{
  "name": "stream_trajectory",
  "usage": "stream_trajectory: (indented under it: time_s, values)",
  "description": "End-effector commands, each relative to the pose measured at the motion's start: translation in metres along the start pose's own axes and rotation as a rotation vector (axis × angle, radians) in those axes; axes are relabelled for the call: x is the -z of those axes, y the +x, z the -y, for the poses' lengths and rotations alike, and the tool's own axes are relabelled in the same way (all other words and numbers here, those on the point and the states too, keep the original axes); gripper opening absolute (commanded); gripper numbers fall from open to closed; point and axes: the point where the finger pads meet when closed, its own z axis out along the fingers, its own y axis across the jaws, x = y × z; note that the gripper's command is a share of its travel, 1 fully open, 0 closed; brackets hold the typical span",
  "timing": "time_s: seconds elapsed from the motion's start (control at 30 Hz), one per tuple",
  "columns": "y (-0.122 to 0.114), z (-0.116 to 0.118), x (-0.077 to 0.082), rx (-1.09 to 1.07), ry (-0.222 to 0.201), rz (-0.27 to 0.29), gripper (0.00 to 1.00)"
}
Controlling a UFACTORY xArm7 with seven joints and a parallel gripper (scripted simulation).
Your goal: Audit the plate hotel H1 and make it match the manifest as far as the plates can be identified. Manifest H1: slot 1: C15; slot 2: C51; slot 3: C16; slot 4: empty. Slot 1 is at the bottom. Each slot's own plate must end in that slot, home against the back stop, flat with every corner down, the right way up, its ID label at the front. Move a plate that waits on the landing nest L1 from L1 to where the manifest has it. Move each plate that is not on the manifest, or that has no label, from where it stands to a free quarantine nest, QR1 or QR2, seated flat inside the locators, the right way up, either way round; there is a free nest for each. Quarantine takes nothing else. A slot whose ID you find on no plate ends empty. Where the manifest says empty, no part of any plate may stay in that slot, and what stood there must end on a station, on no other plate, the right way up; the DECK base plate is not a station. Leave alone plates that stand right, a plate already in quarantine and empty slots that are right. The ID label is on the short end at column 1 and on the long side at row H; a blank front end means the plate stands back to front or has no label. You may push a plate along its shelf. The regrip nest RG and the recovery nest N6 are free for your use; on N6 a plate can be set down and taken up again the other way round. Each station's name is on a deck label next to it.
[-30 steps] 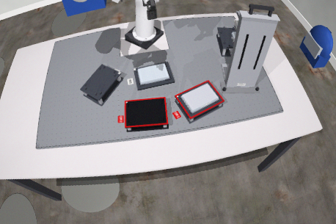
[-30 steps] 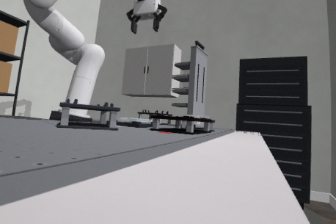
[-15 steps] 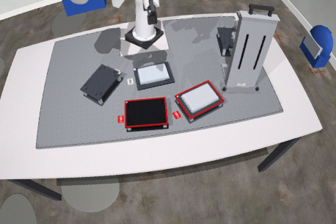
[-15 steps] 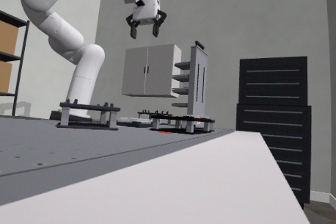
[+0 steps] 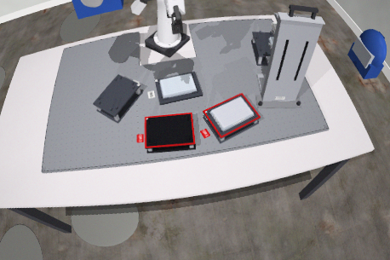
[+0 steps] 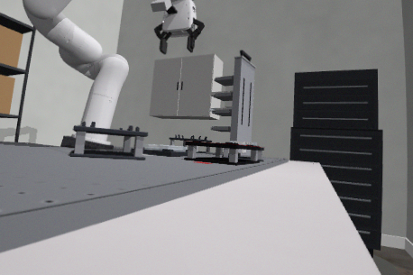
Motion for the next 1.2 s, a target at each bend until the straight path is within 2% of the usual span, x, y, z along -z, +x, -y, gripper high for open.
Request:
stream_trajectory:
  time_s: [0.0,1.17]
  values:
    - [0.0,0.0,-0.006,-0.001,0.003,0.0,1.0]
    - [0.0,0.001,-0.058,-0.001,0.003,0.0,1.0]
